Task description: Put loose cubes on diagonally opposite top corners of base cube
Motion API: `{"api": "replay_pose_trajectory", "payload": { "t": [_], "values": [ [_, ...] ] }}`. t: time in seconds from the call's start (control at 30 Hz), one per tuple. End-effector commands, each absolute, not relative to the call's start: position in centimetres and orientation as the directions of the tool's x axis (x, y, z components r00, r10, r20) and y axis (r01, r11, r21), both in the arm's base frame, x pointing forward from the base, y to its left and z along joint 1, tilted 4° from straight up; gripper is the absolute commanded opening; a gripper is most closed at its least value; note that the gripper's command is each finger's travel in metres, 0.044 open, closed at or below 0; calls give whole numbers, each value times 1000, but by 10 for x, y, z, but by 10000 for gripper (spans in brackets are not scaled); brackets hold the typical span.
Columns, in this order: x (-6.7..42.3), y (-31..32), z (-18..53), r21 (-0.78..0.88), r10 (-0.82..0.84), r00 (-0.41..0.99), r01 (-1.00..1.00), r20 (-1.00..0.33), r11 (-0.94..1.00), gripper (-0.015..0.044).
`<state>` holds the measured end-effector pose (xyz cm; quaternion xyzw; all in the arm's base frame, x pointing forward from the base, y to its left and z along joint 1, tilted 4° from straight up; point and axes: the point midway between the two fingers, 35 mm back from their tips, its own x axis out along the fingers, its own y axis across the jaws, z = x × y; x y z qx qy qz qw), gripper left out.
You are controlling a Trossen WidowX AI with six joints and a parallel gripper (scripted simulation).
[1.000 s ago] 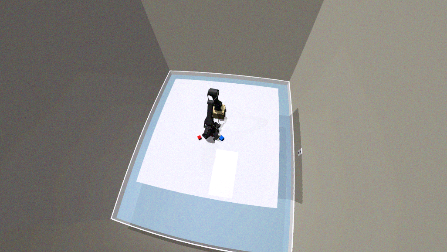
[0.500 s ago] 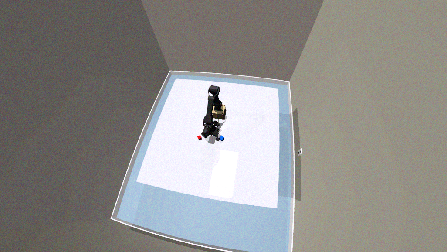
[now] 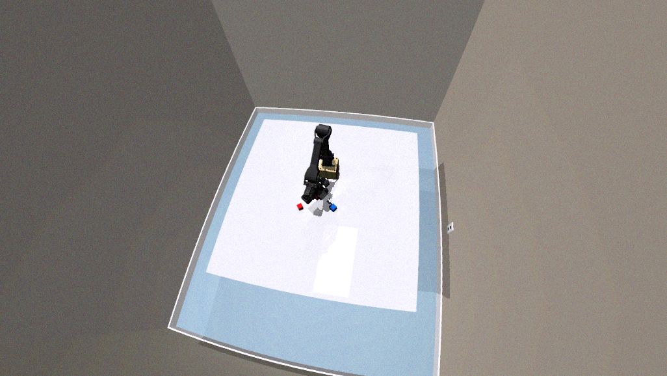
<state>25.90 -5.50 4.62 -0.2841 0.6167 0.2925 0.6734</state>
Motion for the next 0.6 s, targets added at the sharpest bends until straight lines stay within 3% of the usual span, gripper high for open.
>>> {"api": "replay_pose_trajectory", "payload": {
  "t": [0.0, 0.23, 0.57],
  "values": [
    [258, -56, 60, -30, 38, 74, -747, -996, 665, 105],
    [255, -54, 71, -29, 39, 74, -737, -996, 675, 105],
    [268, -28, 60, -10, 41, 75, -575, -996, 818, 105]
  ]
}}
